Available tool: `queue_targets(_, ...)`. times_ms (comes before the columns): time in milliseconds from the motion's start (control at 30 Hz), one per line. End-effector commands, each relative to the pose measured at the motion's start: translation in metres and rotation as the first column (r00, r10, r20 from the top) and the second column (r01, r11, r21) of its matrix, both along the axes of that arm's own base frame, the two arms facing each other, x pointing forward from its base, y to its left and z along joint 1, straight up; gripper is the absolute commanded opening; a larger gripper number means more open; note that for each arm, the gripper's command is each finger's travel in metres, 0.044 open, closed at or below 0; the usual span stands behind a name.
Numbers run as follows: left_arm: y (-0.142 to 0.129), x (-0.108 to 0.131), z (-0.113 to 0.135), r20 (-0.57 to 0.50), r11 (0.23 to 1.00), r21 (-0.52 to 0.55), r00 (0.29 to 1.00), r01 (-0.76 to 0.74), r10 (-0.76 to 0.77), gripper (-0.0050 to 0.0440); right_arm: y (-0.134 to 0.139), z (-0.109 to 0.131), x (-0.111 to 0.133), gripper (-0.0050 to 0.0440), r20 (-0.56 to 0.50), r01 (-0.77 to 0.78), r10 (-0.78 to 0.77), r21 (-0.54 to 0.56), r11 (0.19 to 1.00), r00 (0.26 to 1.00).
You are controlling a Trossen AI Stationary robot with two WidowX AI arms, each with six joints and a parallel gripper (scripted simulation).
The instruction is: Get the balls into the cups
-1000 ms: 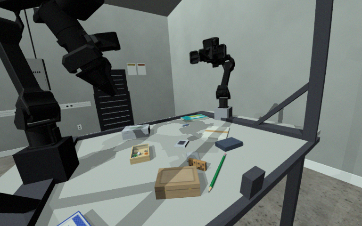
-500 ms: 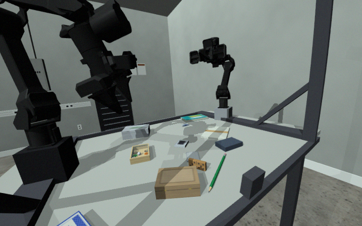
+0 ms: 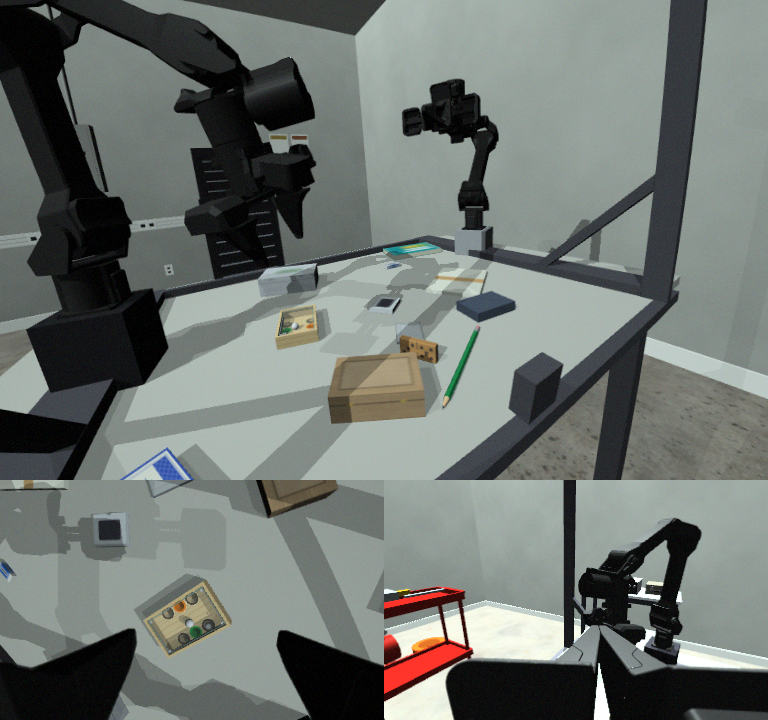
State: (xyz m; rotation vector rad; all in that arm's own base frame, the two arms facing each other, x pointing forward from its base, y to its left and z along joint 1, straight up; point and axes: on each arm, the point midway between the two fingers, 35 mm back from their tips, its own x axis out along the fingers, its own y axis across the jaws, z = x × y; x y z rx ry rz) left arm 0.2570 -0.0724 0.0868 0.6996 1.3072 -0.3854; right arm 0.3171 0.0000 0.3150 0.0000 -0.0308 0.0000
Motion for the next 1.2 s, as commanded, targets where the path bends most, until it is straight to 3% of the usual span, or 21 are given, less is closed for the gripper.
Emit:
queue_targets(0,0.004,0.006,-0.007,-0.023,0.997,0.003,0.997,0.077,-0.077,0.04,0.0,0.008,-0.001,-0.005,0.019,0.0,0.0,0.0,1.0,1.0)
queue_targets(33,0.001,0.009,0.001,0.006,0.997,-0.007,0.997,0.073,-0.073,0.04,0.0,0.008,-0.001,-0.005,0.019,0.0,0.0,0.0,1.0,1.0)
queue_targets(500,0.033,0.016,-0.05,-0.165,0.904,0.002,0.892,0.427,-0.421,0.04,0.0,0.008,-0.001,-0.005,0.019,0.0,0.0,0.0,1.0,1.0)
queue_targets(633,0.033,0.022,-0.048,-0.154,0.899,0.004,0.889,0.437,-0.432,0.04,0.0,0.008,-0.001,-0.005,0.019,0.0,0.0,0.0,1.0,1.0)
queue_targets(700,0.04,0.015,-0.061,-0.198,0.874,-0.012,0.856,0.485,-0.478,0.04,0.0,0.008,-0.001,-0.005,0.019,0.0,0.0,0.0,1.0,1.0)
queue_targets(1067,0.064,0.017,-0.094,-0.233,0.688,-0.085,0.657,0.721,-0.717,0.04,0.0,0.008,-0.001,-0.005,0.019,0.0,0.0,0.0,1.0,1.0)
queue_targets(1167,0.062,0.024,-0.087,-0.213,0.691,-0.066,0.666,0.72,-0.715,0.04,0.0,0.008,-0.001,-0.005,0.019,0.0,0.0,0.0,1.0,1.0)
